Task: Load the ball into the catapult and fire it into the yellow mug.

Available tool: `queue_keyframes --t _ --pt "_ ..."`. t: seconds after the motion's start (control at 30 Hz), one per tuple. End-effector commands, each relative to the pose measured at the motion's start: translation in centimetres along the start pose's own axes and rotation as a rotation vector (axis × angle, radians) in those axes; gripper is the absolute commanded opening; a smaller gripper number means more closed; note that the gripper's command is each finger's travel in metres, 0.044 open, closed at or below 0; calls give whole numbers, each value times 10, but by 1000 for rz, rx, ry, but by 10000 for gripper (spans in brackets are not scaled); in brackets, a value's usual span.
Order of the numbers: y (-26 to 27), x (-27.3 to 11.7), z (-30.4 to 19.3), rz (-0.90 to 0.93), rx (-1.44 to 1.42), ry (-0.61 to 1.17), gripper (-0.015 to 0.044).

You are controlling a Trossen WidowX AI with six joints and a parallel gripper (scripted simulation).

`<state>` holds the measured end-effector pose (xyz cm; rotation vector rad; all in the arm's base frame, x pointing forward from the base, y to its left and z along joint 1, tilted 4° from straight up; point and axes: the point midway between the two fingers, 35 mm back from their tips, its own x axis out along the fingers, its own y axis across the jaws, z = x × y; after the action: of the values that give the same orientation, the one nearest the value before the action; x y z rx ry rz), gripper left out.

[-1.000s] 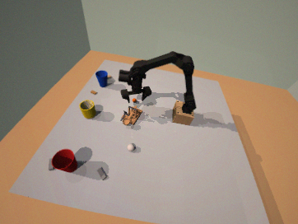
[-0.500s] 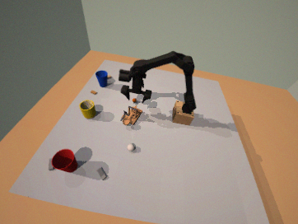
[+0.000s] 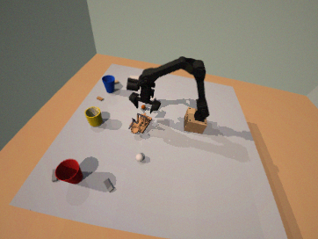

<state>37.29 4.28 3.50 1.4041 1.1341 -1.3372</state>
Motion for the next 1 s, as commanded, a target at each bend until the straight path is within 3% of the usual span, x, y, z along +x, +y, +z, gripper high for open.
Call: queue_keyframes --t 0.0,0.97 --pt "-5 20 1 -18 49 -1 440" --pt "-5 61 0 -18 49 0 440"
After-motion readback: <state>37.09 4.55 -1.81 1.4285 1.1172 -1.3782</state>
